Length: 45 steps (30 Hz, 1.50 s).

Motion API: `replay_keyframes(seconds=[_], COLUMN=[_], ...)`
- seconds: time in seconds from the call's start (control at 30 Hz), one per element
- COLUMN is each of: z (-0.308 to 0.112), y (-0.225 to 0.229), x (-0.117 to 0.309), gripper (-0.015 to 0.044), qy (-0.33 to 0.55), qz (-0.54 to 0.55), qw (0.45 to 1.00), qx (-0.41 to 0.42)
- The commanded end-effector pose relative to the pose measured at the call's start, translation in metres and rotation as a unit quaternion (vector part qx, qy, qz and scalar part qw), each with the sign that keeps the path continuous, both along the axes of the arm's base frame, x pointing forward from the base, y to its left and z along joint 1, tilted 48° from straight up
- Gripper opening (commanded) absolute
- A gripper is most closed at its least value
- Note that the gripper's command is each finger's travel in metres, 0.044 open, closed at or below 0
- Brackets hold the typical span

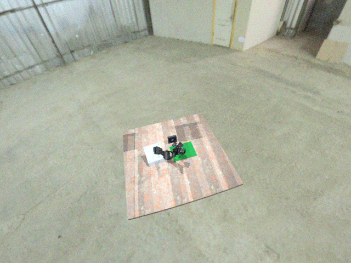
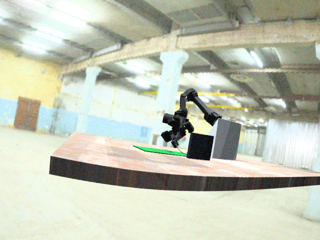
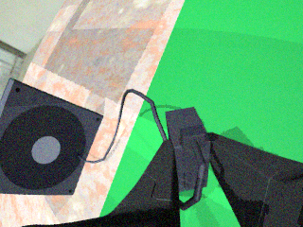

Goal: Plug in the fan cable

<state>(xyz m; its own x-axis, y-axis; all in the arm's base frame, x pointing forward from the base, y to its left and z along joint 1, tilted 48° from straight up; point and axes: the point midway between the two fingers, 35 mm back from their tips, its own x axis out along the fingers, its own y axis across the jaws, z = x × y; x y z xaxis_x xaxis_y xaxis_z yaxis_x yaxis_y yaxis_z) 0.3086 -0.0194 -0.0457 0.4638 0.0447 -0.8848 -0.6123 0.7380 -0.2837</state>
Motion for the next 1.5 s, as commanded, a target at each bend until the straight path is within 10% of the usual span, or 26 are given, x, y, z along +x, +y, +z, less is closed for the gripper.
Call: replay_keyframes(seconds=[0.0,1.47], z=[0.003,0.038], y=[0.0,-0.008], x=[0.0,-0.01], gripper=[0.0,0.0], qy=[-0.016,-0.21], qz=[0.012,0.132], qw=[1.0,0.968], qx=[0.008,0.036])
